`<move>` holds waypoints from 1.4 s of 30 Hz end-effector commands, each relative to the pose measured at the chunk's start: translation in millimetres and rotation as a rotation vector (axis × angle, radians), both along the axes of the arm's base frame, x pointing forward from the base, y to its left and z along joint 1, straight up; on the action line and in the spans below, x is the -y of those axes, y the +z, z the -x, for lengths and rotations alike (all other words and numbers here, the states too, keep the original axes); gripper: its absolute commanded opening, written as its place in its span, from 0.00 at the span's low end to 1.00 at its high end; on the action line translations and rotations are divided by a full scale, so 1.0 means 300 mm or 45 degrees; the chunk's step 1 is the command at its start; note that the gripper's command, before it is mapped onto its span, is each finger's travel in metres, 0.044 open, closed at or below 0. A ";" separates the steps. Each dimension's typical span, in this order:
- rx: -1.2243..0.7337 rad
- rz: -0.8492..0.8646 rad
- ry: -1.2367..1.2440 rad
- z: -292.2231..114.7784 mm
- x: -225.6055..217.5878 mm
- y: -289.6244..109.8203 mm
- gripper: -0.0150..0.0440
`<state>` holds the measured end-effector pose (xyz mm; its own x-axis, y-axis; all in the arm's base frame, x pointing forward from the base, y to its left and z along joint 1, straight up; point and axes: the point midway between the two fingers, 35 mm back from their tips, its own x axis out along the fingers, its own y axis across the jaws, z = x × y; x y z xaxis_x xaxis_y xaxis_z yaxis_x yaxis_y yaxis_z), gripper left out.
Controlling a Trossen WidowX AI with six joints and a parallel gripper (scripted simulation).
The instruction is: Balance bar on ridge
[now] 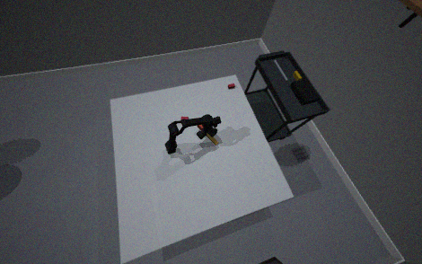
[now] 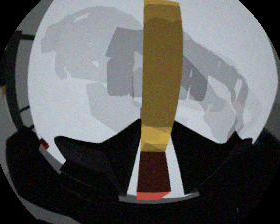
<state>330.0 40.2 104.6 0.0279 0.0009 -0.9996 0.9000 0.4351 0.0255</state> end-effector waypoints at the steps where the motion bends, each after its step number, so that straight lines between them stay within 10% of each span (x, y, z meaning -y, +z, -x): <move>1: 0.003 -0.004 0.002 -0.001 -0.001 0.000 0.25; 42: 0.003 -0.004 0.002 -0.001 -0.001 -0.012 0.25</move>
